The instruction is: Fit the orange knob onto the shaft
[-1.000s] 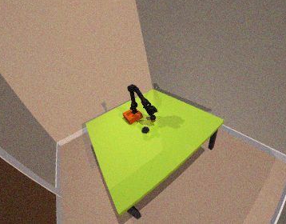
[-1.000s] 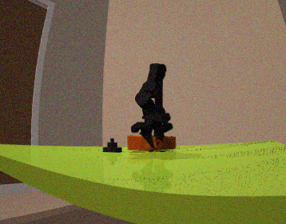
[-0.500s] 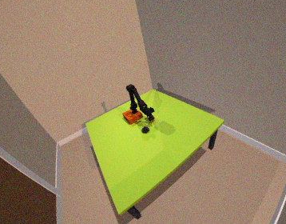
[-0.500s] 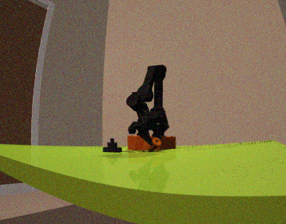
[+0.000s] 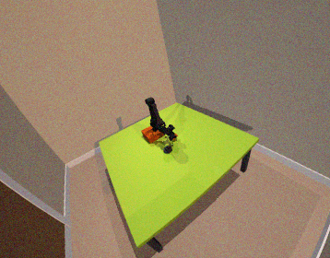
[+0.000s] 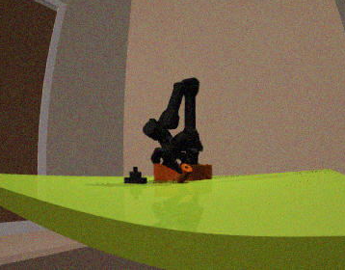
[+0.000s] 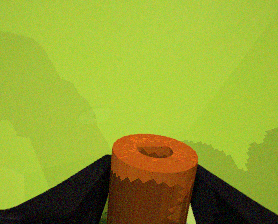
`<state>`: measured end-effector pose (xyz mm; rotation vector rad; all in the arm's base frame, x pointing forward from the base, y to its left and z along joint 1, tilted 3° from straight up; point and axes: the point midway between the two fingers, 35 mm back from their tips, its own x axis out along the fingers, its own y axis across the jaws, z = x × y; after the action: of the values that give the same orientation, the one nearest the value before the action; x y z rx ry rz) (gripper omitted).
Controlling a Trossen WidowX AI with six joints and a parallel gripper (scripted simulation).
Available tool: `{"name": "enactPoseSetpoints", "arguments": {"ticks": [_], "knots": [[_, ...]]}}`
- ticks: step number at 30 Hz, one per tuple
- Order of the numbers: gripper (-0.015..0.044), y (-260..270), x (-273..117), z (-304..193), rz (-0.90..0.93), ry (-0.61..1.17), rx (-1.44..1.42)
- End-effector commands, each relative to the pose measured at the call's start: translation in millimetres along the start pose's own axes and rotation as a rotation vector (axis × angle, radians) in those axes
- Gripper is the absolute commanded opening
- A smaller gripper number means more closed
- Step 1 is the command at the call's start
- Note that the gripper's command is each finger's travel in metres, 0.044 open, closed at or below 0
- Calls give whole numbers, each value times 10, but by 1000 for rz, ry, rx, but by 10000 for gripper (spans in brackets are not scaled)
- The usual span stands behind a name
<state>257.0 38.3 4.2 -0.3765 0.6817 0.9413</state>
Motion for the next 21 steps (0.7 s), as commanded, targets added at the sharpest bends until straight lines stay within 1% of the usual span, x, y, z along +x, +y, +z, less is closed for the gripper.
{"name": "enactPoseSetpoints", "arguments": {"ticks": [1,21], "knots": [[179,13,-29,-37,3,-76,-1],[179,23,-142,-241,3,-420,0]]}}
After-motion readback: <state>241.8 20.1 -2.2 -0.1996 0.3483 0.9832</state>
